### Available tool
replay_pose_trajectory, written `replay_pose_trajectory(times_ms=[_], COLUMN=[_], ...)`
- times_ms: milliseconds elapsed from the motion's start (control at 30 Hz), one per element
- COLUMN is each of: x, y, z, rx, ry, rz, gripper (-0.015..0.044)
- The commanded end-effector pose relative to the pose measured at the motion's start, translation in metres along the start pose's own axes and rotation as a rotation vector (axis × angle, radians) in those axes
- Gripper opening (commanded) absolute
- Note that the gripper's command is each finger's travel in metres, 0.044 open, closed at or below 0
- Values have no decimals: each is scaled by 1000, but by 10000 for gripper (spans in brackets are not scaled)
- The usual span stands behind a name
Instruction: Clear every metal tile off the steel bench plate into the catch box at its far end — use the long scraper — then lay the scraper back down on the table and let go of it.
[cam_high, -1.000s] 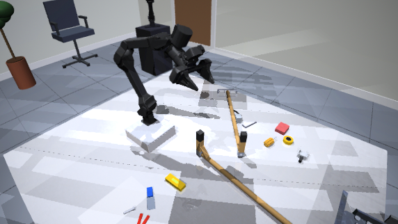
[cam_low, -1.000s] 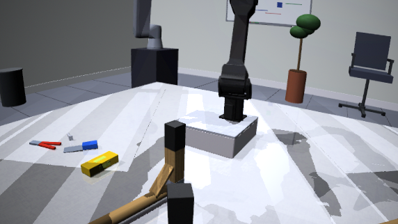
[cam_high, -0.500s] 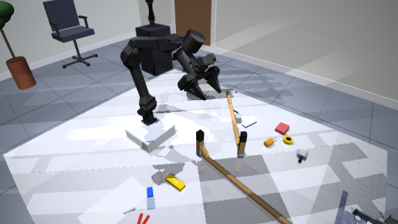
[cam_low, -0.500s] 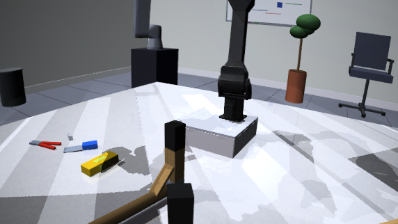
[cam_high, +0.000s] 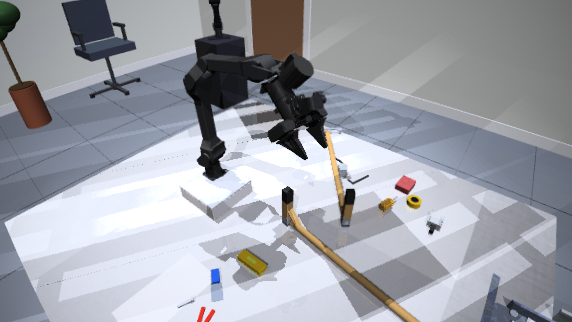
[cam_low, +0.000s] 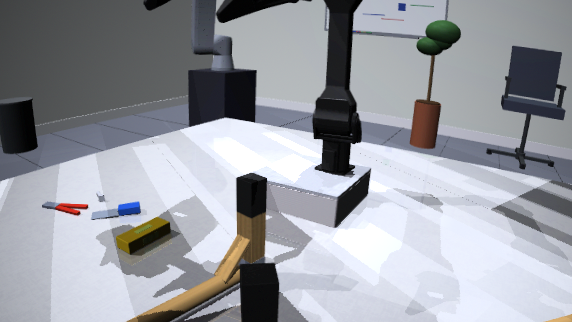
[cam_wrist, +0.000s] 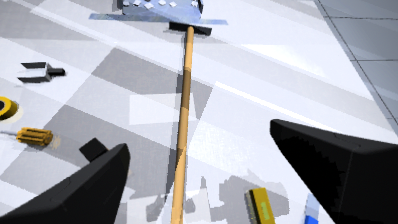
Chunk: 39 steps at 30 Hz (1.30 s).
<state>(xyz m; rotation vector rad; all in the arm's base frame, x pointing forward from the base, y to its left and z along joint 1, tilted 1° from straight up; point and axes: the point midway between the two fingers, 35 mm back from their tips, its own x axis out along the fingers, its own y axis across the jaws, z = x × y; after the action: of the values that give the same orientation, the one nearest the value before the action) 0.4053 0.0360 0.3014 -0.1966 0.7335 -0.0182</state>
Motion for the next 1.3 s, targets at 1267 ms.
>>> replay_pose_trajectory(times_ms=[1267], x=[138], y=[-3], z=[-26], rx=[-87], ry=[344], rz=[68], gripper=[440])
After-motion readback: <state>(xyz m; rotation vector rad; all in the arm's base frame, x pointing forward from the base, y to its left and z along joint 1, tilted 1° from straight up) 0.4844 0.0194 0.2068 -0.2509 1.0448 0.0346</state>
